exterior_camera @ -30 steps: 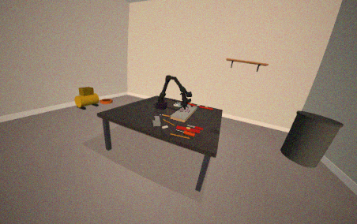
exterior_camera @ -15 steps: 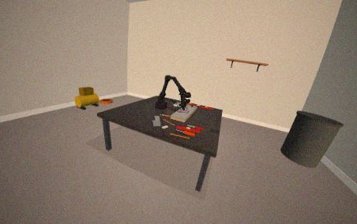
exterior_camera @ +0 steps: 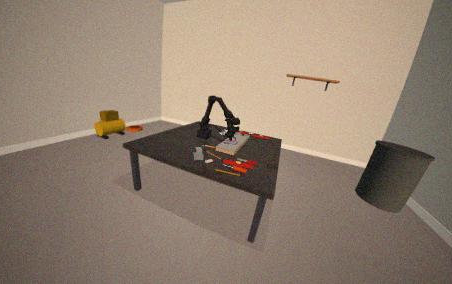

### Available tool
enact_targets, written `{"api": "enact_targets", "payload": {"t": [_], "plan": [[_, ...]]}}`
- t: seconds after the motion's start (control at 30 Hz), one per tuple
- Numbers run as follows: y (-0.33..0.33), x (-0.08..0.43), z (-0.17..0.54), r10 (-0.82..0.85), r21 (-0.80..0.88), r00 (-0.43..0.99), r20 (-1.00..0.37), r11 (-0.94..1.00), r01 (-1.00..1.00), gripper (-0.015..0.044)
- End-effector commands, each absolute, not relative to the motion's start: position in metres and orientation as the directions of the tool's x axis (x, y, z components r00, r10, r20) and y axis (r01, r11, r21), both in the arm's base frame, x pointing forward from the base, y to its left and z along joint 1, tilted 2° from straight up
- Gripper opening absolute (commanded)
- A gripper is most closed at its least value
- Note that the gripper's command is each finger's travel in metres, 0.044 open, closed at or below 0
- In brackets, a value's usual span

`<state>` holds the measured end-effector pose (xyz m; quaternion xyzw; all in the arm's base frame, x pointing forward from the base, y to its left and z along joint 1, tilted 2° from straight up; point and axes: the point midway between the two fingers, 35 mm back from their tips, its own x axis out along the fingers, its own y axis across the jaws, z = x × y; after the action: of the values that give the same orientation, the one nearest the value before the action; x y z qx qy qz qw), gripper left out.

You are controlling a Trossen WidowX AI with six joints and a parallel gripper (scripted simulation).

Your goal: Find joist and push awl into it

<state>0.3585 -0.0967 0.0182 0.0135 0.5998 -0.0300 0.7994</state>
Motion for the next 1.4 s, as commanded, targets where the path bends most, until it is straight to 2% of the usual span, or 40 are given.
{"api": "enact_targets", "payload": {"t": [0.0,1.37], "plan": [[-0.116,0.358,0.019,-0.046,-0.027,0.278,-0.959,0.997,0.074,0.0000],[-0.229,0.349,0.023,-0.055,-0.036,0.277,-0.959,0.997,0.074,0.0000]]}}
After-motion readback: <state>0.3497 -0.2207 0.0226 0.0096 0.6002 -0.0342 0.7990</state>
